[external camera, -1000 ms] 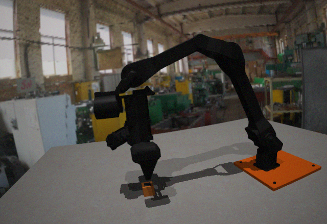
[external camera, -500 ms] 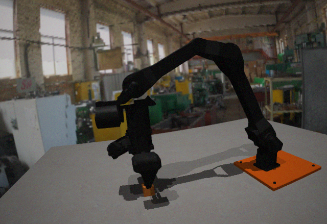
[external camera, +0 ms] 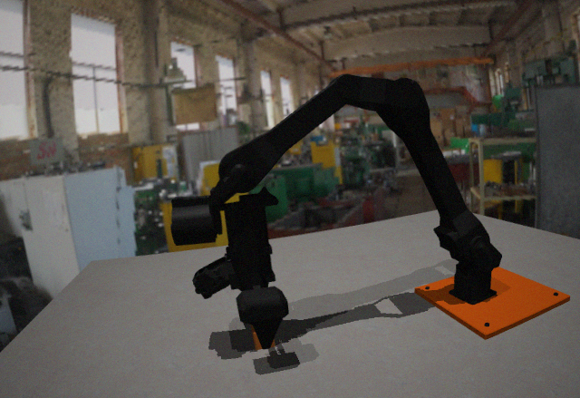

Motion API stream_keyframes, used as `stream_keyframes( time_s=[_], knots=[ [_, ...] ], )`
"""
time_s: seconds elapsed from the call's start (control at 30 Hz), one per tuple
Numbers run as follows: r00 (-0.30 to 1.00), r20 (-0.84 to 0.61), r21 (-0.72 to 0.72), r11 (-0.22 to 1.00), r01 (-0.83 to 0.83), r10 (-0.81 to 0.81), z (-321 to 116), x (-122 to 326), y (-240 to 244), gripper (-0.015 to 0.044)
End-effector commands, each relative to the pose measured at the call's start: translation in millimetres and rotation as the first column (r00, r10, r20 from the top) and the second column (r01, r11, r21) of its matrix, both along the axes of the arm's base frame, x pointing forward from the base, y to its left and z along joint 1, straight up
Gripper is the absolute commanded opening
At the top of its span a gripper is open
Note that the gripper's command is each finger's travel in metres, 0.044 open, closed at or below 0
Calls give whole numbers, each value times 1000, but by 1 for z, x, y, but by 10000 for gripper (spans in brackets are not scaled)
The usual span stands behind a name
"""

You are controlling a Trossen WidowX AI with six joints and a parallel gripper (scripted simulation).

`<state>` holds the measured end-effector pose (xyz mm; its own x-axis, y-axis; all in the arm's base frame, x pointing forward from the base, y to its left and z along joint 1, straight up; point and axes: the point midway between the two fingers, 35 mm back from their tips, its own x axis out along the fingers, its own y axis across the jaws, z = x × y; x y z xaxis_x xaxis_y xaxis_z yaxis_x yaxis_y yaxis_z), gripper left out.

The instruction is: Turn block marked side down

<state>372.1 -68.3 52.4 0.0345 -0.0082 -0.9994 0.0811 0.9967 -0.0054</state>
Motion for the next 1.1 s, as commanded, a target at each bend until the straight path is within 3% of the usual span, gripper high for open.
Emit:
stream_keyframes(
  time_s=[0.0,0.37,0.9,1.07],
  knots=[
    [1000,-6,4,1000,5,-5,-6,-2,1,414],
    [1000,-6,4,1000,5,-5,-6,-2,1,125],
    [1000,-6,4,1000,5,-5,-5,-2,1,0],
    [1000,-6,4,1000,5,-5,20,-2,1,0]
  ],
)
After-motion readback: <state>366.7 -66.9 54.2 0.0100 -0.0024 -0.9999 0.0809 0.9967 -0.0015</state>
